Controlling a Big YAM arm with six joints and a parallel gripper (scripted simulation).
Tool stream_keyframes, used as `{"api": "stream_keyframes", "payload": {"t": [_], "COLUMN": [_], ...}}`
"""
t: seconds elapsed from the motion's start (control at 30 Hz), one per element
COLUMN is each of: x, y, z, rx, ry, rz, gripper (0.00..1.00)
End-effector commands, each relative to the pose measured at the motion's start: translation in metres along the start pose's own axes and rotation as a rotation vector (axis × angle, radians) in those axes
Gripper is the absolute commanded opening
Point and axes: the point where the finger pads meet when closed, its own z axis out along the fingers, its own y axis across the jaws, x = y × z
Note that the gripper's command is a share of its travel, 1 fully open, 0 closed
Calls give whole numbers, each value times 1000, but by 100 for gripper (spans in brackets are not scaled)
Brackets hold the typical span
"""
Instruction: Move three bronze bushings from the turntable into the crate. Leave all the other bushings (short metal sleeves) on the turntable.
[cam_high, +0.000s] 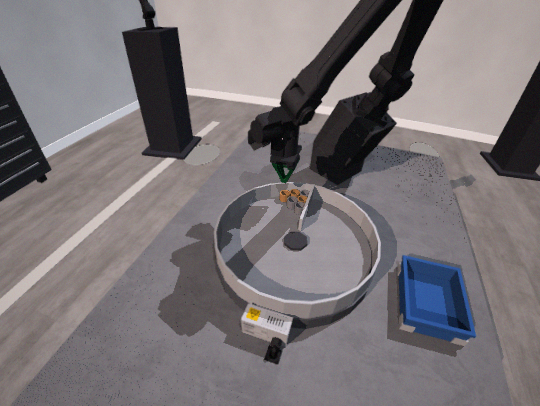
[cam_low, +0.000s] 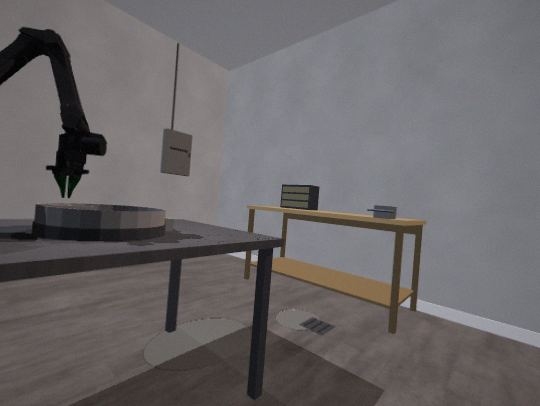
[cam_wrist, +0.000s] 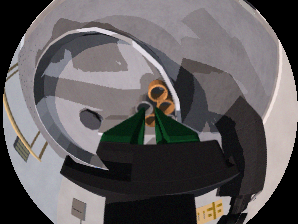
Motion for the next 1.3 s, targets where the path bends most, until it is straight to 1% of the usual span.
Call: {"api": "stream_keyframes", "payload": {"t": [0.0,0.63,0.9,1.27], "x": [-5,-5,-7,-8], "y": [0,0,4,4], "z": [-6,-7,-10,-10], "rx": [-16,-17,-27,-28], "ry": [-16,-17,-25,-26], "rz": [14,13,8,8], "gripper": [12,12,12,12]}}
